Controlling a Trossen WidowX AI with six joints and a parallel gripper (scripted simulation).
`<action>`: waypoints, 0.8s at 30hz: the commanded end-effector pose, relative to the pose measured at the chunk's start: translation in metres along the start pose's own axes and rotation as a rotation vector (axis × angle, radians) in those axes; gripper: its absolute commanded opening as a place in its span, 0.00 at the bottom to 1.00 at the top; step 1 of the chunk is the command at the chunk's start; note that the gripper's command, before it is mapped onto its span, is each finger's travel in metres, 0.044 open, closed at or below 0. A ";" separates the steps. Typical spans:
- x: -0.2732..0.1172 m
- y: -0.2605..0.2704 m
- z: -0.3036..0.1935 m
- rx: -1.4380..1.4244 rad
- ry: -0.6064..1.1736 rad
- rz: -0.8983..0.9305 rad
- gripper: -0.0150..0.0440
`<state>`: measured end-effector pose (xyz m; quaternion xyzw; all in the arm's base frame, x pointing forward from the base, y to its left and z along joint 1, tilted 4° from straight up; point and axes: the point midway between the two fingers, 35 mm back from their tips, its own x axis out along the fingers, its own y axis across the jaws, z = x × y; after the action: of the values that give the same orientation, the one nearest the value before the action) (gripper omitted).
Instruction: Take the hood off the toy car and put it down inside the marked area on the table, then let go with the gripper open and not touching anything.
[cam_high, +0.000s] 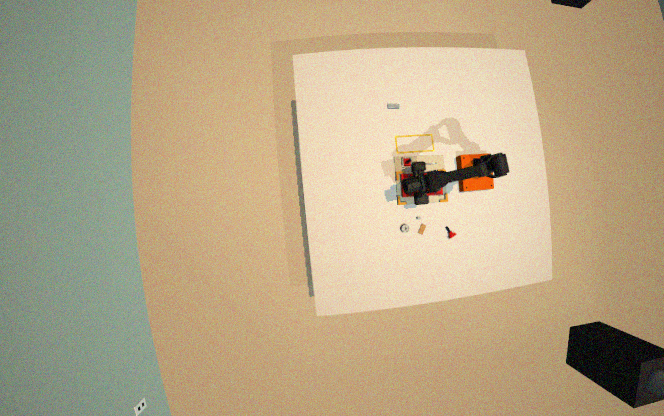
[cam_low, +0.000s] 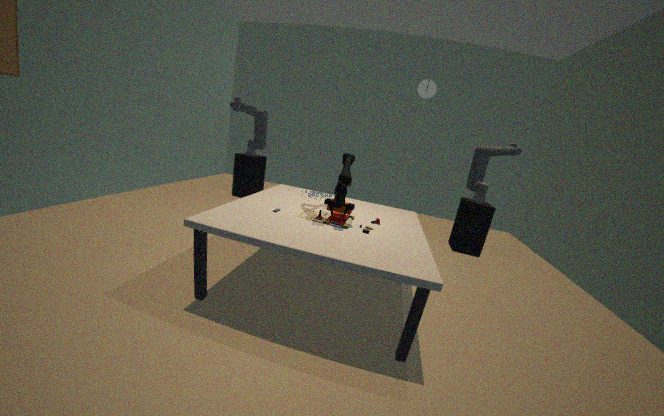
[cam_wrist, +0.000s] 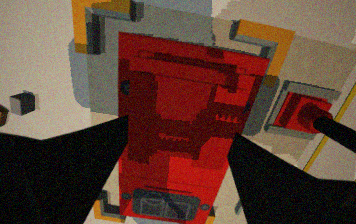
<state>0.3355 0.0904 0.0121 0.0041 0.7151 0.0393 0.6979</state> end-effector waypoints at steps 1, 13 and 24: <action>0.000 0.000 0.000 -0.001 -0.001 0.000 0.68; -0.007 0.000 0.000 -0.001 -0.001 0.000 0.25; -0.014 0.000 0.001 -0.001 0.000 0.000 0.25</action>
<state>0.3356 0.0899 0.0234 0.0044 0.7163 0.0385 0.6968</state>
